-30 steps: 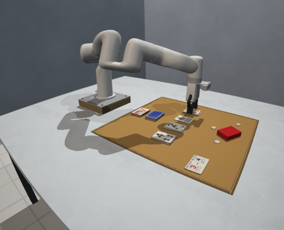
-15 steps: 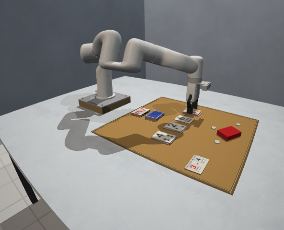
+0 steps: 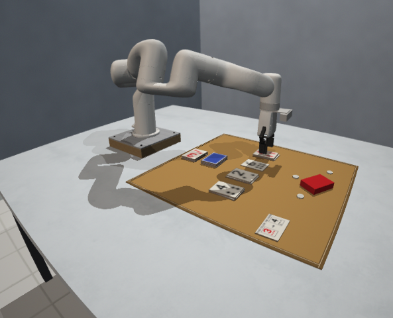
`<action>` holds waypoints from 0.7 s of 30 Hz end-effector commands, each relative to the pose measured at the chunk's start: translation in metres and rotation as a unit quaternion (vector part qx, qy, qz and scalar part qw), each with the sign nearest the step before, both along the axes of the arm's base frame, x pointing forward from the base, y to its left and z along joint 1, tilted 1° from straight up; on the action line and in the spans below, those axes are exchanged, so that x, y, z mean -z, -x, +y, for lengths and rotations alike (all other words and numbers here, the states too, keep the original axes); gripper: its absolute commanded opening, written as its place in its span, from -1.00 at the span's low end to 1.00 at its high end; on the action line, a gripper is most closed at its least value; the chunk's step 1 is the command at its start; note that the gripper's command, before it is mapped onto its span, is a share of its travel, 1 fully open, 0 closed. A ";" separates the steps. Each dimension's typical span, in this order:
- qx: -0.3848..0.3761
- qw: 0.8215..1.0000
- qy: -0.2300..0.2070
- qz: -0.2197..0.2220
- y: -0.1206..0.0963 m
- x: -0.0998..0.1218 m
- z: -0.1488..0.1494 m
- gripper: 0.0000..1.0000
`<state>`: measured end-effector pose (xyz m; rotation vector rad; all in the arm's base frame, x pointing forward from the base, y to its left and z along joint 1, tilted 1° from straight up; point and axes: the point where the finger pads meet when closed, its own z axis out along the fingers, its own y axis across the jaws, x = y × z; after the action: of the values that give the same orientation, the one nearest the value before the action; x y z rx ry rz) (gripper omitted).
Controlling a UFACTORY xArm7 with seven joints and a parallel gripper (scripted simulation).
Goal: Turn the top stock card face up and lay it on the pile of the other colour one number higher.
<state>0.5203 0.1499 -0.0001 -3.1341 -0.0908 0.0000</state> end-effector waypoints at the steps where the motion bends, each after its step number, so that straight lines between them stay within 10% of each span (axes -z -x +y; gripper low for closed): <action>1: 0.000 1.000 -0.001 -0.002 -0.001 -0.026 0.000 0.73; 21: 0.000 1.000 -0.001 -0.002 -0.001 -0.085 0.000 0.73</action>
<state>0.5206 0.1497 0.0767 -3.1334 -0.0912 -0.0027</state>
